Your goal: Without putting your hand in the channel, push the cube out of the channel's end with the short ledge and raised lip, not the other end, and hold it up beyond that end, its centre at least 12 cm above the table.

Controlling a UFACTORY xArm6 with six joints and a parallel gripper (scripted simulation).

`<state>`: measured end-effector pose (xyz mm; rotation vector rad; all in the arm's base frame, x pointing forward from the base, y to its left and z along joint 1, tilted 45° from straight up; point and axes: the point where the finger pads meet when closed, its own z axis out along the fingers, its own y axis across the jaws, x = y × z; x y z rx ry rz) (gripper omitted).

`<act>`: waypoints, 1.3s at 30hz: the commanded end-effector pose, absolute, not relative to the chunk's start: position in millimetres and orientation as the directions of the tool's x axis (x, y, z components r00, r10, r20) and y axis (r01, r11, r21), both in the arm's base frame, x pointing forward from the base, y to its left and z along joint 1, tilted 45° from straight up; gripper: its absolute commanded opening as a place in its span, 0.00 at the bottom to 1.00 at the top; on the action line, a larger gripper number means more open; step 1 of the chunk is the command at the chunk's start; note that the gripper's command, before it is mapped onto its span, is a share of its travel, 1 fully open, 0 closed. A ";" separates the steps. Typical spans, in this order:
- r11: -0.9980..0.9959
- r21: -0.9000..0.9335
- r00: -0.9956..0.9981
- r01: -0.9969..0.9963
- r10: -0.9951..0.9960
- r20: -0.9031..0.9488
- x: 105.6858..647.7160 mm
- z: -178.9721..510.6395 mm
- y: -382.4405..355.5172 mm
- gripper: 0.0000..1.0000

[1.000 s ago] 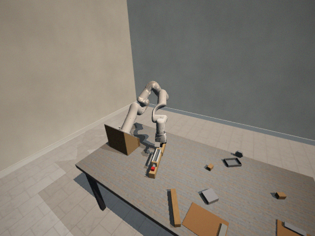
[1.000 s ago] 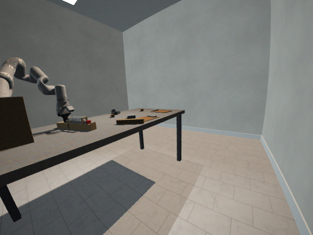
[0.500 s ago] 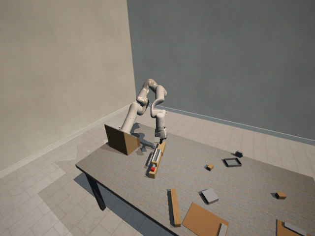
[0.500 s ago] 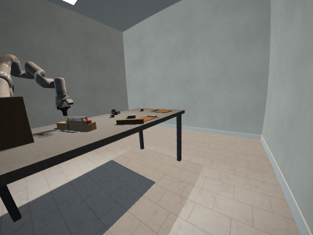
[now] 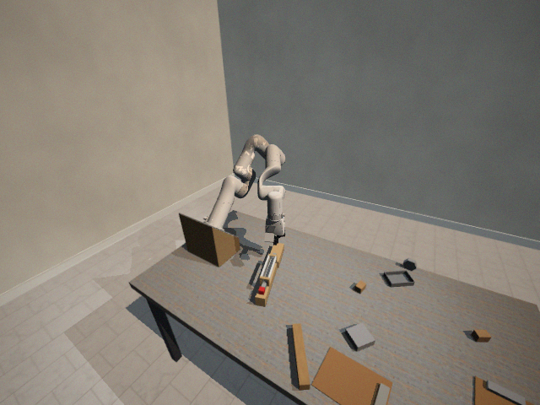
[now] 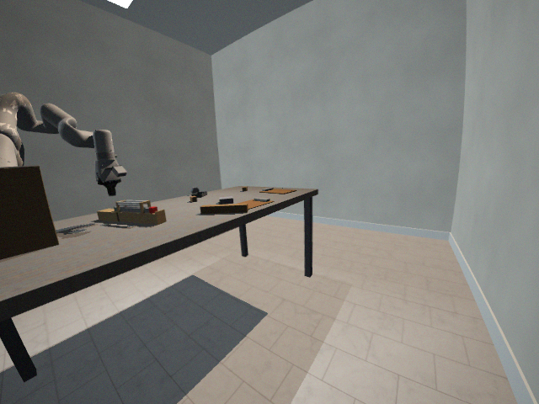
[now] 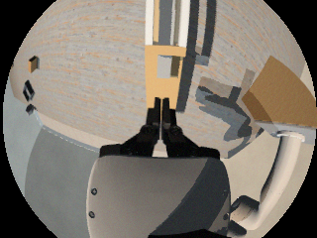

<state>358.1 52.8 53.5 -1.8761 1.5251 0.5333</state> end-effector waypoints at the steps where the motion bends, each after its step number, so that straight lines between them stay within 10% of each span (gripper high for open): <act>1: -0.108 -0.233 0.239 -0.967 -0.705 -0.667 381.3 36.7 25.2 0.00; 17: -0.108 -0.234 0.241 -0.966 -0.702 -0.671 412.2 -95.9 -110.9 0.00; 18: -0.108 -0.234 0.241 -0.966 -0.702 -0.671 414.3 -104.9 -118.9 0.43; 39: -0.108 -0.234 0.241 -0.966 -0.702 -0.671 421.5 -130.9 -140.4 0.43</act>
